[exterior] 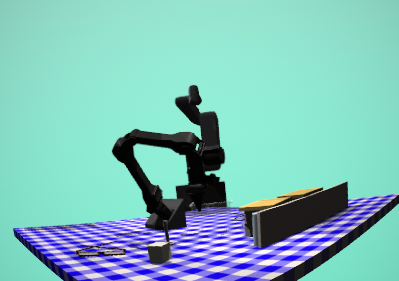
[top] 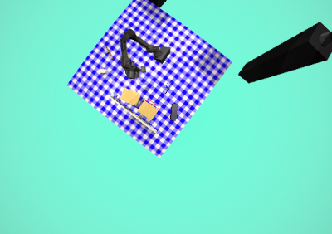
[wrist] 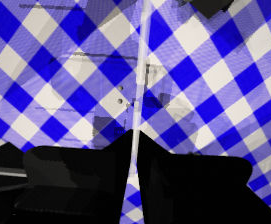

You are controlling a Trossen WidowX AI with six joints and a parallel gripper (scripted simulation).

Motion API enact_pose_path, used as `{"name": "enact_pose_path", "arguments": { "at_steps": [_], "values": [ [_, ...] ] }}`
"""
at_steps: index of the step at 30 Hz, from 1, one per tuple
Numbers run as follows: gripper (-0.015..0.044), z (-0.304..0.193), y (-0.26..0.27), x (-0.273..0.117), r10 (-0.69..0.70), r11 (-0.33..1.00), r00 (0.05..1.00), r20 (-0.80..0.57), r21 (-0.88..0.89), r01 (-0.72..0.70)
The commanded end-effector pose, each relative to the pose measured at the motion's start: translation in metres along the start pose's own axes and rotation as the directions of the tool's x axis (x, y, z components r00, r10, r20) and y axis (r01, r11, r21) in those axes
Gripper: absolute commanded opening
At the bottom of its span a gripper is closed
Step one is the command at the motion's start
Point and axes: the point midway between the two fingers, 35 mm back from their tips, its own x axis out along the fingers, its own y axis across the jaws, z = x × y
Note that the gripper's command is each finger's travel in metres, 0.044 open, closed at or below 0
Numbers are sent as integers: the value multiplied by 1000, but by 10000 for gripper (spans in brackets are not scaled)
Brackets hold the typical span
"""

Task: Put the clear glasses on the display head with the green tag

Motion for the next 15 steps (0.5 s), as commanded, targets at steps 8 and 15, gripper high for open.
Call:
{"name": "enact_pose_path", "arguments": {
  "at_steps": [8,15],
  "values": [
    [0,0,0,10,-2,1000,1000,-3,-6,2],
    [0,0,0,16,-2,1000,1000,-3,-6,2]
  ]
}}
